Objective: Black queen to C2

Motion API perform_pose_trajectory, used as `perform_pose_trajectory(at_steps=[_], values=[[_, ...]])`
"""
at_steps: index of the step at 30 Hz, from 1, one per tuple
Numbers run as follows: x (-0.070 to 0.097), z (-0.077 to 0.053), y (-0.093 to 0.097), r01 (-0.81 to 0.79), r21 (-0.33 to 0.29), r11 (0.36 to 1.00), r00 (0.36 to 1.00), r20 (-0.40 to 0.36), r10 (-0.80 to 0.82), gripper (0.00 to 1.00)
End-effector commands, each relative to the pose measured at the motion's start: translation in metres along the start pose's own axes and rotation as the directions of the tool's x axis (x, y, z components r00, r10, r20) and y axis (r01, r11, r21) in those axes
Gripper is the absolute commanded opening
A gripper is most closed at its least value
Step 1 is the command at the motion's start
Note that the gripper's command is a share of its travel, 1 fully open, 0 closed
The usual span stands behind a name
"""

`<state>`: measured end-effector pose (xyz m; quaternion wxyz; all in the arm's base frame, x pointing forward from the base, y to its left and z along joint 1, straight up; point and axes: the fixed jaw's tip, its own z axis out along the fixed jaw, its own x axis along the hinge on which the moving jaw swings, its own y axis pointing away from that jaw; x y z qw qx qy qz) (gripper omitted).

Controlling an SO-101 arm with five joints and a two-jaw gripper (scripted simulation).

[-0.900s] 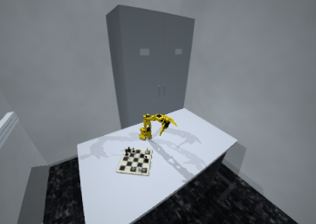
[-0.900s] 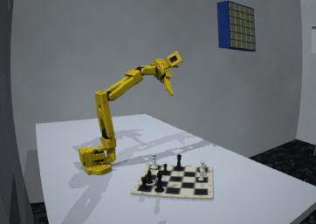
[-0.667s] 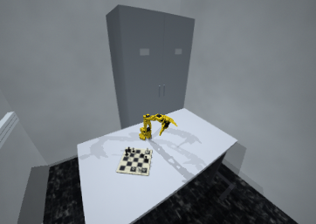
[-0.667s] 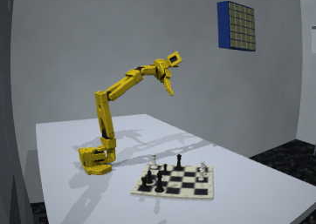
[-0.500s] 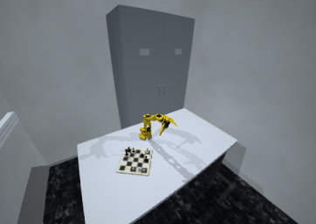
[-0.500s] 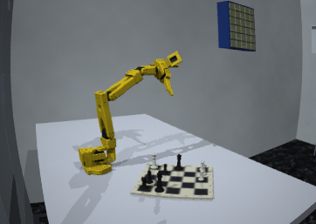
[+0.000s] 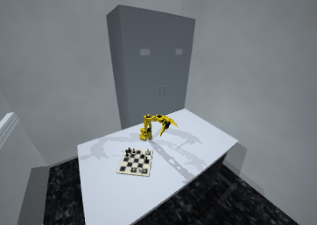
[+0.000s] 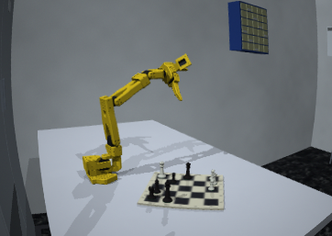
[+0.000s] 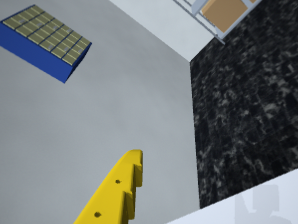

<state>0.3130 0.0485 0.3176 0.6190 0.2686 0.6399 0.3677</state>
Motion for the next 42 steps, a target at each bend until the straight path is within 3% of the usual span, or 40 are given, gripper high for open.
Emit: perform_pose_trajectory(at_steps=[1, 28, 32, 39, 41, 42], values=[[-0.001, -0.001, 0.001, -0.001, -0.003, 1.0, 1.0, 0.003, 0.001, 1.0], [-0.004, -0.003, 0.001, 0.007, -0.002, 1.0, 1.0, 0.011, -0.007, 1.0], [-0.014, -0.014, -0.006, 0.052, 0.041, 0.998, 0.998, 0.033, -0.054, 0.97], [-0.037, -0.045, -0.03, 0.169, 0.179, 0.969, 0.981, 0.066, -0.183, 0.89], [-0.037, -0.045, -0.03, 0.169, 0.179, 0.969, 0.981, 0.066, -0.183, 0.89], [-0.041, -0.054, -0.038, 0.197, 0.22, 0.955, 0.974, 0.067, -0.216, 0.87]])
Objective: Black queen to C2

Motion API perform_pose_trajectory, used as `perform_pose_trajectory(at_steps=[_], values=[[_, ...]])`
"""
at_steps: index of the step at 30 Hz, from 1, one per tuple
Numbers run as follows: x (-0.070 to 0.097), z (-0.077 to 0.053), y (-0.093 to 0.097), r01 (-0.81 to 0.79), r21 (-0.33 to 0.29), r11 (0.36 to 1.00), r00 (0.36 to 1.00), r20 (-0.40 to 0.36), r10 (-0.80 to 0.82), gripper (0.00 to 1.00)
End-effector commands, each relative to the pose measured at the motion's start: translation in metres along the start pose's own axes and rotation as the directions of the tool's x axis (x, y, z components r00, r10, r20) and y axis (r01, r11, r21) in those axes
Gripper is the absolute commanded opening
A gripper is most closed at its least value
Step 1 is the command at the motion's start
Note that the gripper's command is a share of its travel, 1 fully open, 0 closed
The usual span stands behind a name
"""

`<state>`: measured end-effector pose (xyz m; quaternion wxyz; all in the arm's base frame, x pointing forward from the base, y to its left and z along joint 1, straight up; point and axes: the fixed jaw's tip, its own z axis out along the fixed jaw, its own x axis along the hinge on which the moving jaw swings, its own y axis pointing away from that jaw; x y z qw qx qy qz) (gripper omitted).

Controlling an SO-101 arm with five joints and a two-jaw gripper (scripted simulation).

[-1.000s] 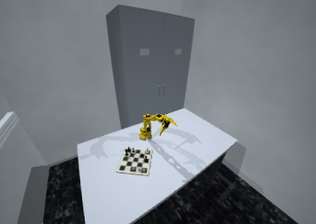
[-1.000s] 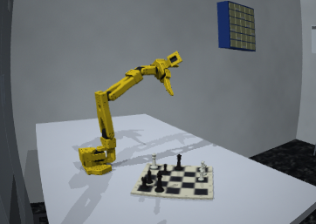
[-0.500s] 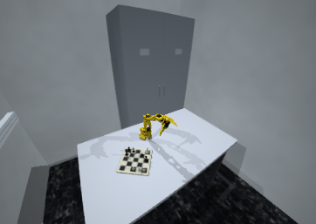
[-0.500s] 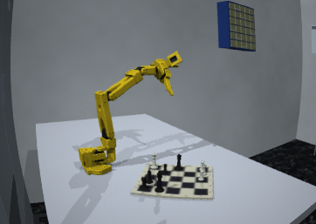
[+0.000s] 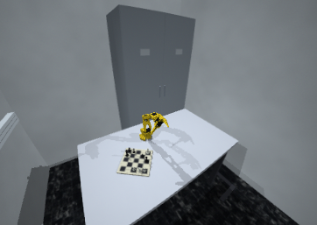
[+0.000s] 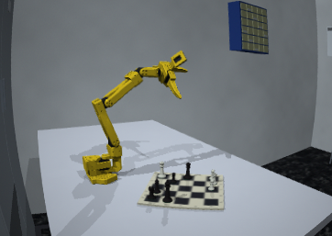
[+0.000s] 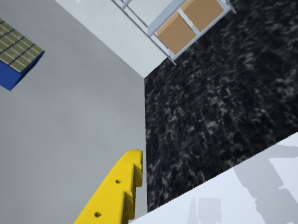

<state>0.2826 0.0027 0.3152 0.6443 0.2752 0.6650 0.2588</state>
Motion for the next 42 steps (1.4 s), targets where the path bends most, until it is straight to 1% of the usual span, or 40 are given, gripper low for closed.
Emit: perform_pose_trajectory(at_steps=[1, 2, 3, 4, 5, 7, 8, 10, 11, 12, 13, 16, 17, 19, 20, 22, 23, 25, 26, 28, 29, 30, 31, 33, 34, 36, 37, 39, 40, 41, 42], values=[[-0.007, -0.015, -0.016, 0.05, 0.062, 0.997, 0.998, 0.023, -0.052, 0.87], [-0.007, -0.015, -0.016, 0.05, 0.062, 0.997, 0.998, 0.023, -0.052, 0.87], [-0.01, -0.023, -0.026, 0.083, 0.105, 0.991, 0.996, 0.026, -0.086, 0.84], [-0.01, -0.023, -0.026, 0.083, 0.105, 0.991, 0.996, 0.026, -0.086, 0.84], [-0.012, -0.032, -0.035, 0.116, 0.15, 0.982, 0.992, 0.027, -0.122, 0.82], [-0.012, -0.032, -0.035, 0.116, 0.15, 0.982, 0.992, 0.027, -0.122, 0.82], [-0.013, -0.041, -0.046, 0.15, 0.197, 0.969, 0.987, 0.023, -0.157, 0.79], [-0.013, -0.041, -0.046, 0.15, 0.197, 0.969, 0.987, 0.023, -0.157, 0.79], [-0.014, -0.051, -0.056, 0.183, 0.245, 0.952, 0.981, 0.016, -0.192, 0.77], [-0.014, -0.051, -0.056, 0.183, 0.245, 0.952, 0.981, 0.016, -0.192, 0.77], [-0.014, -0.062, -0.066, 0.214, 0.293, 0.932, 0.974, 0.006, -0.226, 0.74], [-0.014, -0.062, -0.066, 0.214, 0.293, 0.932, 0.974, 0.006, -0.226, 0.74], [-0.013, -0.072, -0.077, 0.245, 0.341, 0.908, 0.966, -0.009, -0.257, 0.71], [-0.013, -0.072, -0.077, 0.245, 0.341, 0.908, 0.966, -0.009, -0.257, 0.71], [-0.011, -0.083, -0.087, 0.274, 0.387, 0.881, 0.958, -0.026, -0.286, 0.69], [-0.011, -0.083, -0.087, 0.274, 0.387, 0.881, 0.958, -0.026, -0.286, 0.69], [-0.008, -0.093, -0.097, 0.301, 0.43, 0.851, 0.949, -0.047, -0.312, 0.66], [-0.008, -0.093, -0.097, 0.301, 0.43, 0.851, 0.949, -0.047, -0.312, 0.66], [-0.005, -0.103, -0.106, 0.326, 0.471, 0.82, 0.94, -0.07, -0.334, 0.63], [-0.005, -0.103, -0.106, 0.326, 0.471, 0.82, 0.94, -0.07, -0.334, 0.63], [-0.001, -0.113, -0.115, 0.349, 0.508, 0.787, 0.931, -0.095, -0.352, 0.61], [-0.001, -0.113, -0.115, 0.349, 0.508, 0.787, 0.931, -0.095, -0.352, 0.61], [0.003, -0.122, -0.124, 0.371, 0.542, 0.755, 0.923, -0.12, -0.367, 0.58], [0.003, -0.122, -0.124, 0.371, 0.542, 0.755, 0.923, -0.12, -0.367, 0.58], [0.008, -0.13, -0.132, 0.39, 0.572, 0.722, 0.914, -0.146, -0.378, 0.56], [0.008, -0.13, -0.132, 0.39, 0.572, 0.722, 0.914, -0.146, -0.378, 0.56], [0.013, -0.138, -0.139, 0.407, 0.598, 0.691, 0.907, -0.172, -0.385, 0.53], [0.013, -0.138, -0.139, 0.407, 0.598, 0.691, 0.907, -0.172, -0.385, 0.53], [0.018, -0.145, -0.146, 0.422, 0.62, 0.661, 0.899, -0.197, -0.39, 0.51], [0.018, -0.145, -0.146, 0.422, 0.62, 0.661, 0.899, -0.197, -0.39, 0.51], [0.022, -0.151, -0.153, 0.436, 0.639, 0.633, 0.893, -0.22, -0.393, 0.49]])
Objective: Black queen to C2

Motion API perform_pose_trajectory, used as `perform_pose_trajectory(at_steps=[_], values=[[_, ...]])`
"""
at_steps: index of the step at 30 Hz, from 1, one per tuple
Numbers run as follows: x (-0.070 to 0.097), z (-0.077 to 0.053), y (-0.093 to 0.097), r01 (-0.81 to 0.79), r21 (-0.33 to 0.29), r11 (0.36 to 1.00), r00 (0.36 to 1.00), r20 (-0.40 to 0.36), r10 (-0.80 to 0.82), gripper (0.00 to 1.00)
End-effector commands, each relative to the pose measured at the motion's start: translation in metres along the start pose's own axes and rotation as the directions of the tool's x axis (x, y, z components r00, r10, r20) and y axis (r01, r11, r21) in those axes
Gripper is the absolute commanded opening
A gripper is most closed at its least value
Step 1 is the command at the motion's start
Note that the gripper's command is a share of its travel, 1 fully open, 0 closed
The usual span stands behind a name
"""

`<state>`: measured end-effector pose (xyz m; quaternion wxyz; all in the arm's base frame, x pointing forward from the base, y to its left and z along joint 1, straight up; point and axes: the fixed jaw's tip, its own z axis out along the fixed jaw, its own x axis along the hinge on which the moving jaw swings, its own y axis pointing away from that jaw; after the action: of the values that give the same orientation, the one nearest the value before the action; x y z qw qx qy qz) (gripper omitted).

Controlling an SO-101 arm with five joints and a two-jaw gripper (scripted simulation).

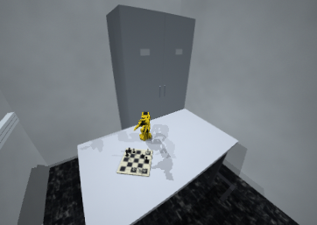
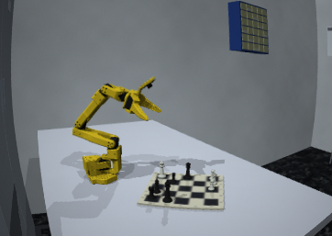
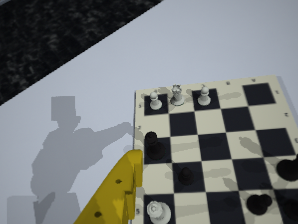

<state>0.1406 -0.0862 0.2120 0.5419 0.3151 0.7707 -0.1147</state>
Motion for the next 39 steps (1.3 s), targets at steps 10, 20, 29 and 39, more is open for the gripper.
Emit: perform_pose_trajectory(at_steps=[10, 20, 29, 39], values=[[0.043, -0.009, -0.033, 0.101, 0.164, 0.981, 0.992, -0.087, -0.087, 0.42], [0.052, -0.01, -0.039, 0.122, 0.193, 0.974, 0.988, -0.112, -0.102, 0.4], [0.052, -0.01, -0.039, 0.122, 0.193, 0.974, 0.988, -0.112, -0.102, 0.4], [0.052, -0.01, -0.039, 0.122, 0.193, 0.974, 0.988, -0.112, -0.102, 0.4]])
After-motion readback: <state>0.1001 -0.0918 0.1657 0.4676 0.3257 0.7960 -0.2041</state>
